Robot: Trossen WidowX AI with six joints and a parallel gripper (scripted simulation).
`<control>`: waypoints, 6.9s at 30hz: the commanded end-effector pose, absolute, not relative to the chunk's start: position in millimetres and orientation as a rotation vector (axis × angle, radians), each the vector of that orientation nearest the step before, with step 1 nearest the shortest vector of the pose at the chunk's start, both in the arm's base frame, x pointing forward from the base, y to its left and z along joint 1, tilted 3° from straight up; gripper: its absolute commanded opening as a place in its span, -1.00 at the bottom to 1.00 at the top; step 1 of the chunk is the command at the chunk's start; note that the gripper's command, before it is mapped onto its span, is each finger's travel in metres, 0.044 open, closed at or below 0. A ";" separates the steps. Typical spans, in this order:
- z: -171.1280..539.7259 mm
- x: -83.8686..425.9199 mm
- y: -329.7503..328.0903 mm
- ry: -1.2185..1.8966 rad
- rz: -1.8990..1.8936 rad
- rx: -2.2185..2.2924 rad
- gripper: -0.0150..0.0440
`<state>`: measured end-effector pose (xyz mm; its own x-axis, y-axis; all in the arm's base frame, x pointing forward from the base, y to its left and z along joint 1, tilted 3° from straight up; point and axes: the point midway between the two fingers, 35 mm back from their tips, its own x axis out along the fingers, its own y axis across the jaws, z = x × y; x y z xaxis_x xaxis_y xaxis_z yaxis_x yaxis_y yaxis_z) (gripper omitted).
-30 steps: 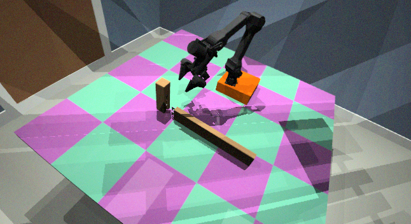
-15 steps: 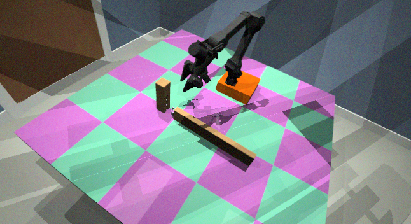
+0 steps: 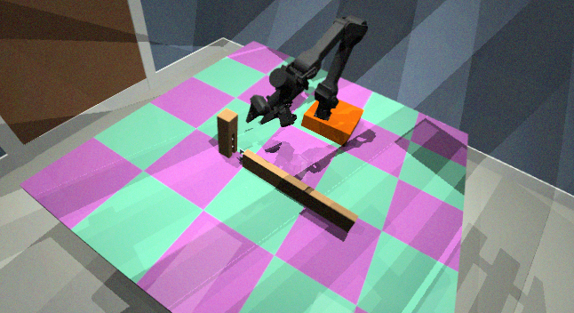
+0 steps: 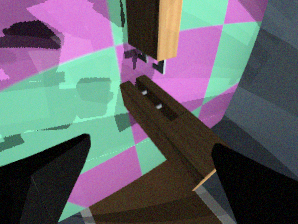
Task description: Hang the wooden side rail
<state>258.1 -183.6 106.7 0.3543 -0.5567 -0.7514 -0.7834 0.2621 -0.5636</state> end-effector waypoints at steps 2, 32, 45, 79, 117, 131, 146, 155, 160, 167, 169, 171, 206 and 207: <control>95.7 261.4 -177.6 1.297 -0.201 -0.948 1.00; 93.5 274.1 -152.8 0.462 -1.214 0.434 1.00; 93.5 274.1 -152.8 0.462 -1.214 0.434 1.00; 95.6 343.7 -142.6 1.482 0.059 -0.659 1.00; 57.7 357.9 -131.9 1.345 1.009 -1.059 1.00; 39.0 359.0 -133.1 1.345 1.009 -1.059 1.00; 14.9 358.9 -134.2 1.345 1.009 -1.059 1.00; 0.6 358.0 -134.5 1.345 1.009 -1.059 1.00; -7.3 357.2 -134.6 1.346 1.009 -1.059 1.00; -9.6 357.0 -134.6 1.346 1.009 -1.059 0.91; -9.6 357.0 -134.6 1.346 1.009 -1.059 0.73; -9.6 357.0 -134.6 1.346 1.009 -1.059 0.56; -9.2 348.6 -132.9 1.326 1.050 -1.097 -0.49; -9.2 348.2 -132.9 1.326 1.050 -1.097 -0.49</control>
